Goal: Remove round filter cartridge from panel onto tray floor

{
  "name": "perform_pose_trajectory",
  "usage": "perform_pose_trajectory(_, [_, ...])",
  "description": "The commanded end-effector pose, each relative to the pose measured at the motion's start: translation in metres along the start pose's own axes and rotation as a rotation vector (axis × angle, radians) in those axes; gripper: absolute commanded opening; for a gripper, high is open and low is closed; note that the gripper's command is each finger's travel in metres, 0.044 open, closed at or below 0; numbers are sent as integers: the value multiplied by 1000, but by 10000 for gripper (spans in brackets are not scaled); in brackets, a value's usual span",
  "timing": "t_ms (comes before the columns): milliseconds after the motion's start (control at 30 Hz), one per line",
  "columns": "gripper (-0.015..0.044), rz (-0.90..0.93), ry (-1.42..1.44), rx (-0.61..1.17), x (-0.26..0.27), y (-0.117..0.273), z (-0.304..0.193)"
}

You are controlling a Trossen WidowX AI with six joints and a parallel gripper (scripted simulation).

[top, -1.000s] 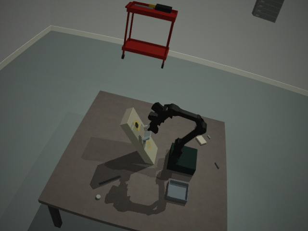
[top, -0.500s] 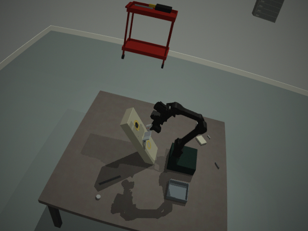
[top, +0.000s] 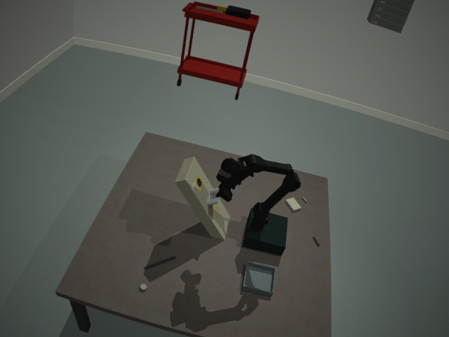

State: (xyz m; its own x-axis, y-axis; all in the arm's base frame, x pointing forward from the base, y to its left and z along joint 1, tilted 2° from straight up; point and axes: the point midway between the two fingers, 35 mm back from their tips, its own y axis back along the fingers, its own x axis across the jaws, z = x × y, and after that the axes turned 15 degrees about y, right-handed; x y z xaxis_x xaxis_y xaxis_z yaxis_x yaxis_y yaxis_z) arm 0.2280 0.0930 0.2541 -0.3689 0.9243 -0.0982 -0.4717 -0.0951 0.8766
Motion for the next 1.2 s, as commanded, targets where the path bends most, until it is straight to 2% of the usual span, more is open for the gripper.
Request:
perform_pose_trajectory(0, [0, -4, -4, -10, 11, 0, 3])
perform_pose_trajectory(200, [0, 20, 36, -9, 20, -2, 2])
perform_pose_trajectory(1167, [0, 419, 734, -112, 164, 10, -45])
